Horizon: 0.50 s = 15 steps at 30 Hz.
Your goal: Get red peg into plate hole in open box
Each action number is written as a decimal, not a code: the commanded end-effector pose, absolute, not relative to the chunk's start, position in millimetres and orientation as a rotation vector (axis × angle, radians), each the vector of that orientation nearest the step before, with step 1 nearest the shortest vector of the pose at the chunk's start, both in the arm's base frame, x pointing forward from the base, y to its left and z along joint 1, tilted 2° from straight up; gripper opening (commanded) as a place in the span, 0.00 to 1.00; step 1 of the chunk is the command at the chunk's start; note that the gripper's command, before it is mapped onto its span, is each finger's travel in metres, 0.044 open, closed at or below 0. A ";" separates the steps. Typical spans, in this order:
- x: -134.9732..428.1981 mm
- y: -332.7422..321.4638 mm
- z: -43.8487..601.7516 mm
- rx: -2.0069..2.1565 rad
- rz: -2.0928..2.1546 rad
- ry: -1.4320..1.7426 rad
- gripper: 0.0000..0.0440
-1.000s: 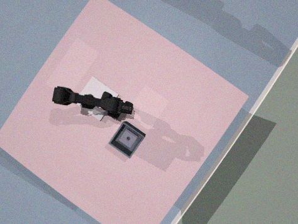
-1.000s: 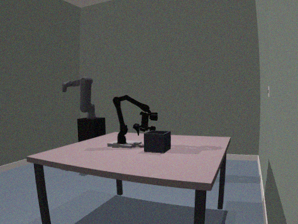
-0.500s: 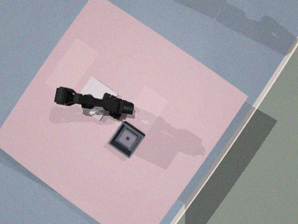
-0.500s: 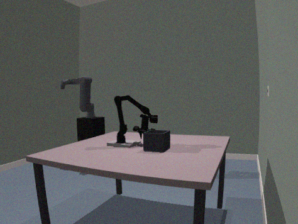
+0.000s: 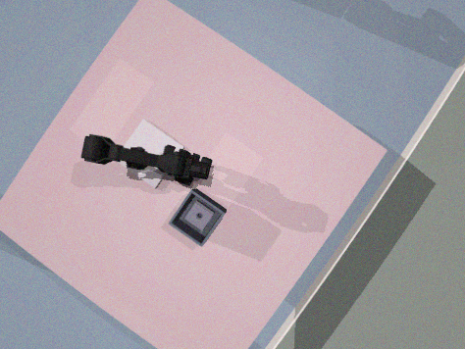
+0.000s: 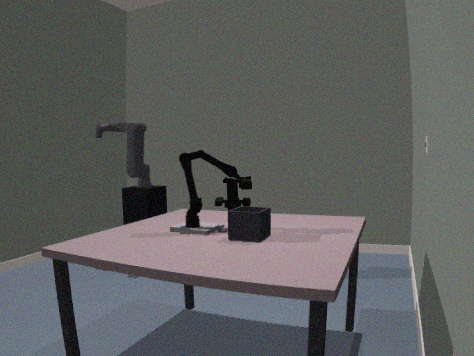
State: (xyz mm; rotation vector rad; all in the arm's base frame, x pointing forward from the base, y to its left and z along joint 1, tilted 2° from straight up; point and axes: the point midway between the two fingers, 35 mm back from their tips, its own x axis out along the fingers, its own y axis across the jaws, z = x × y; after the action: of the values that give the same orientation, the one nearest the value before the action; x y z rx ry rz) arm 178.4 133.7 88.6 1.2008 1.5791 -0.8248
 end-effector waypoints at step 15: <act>205.6 118.7 172.1 1.266 -0.565 1.418 0.00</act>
State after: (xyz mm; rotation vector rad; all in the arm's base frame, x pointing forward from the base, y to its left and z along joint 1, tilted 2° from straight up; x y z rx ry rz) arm 203.0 124.3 162.5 1.2668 1.4491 -0.5827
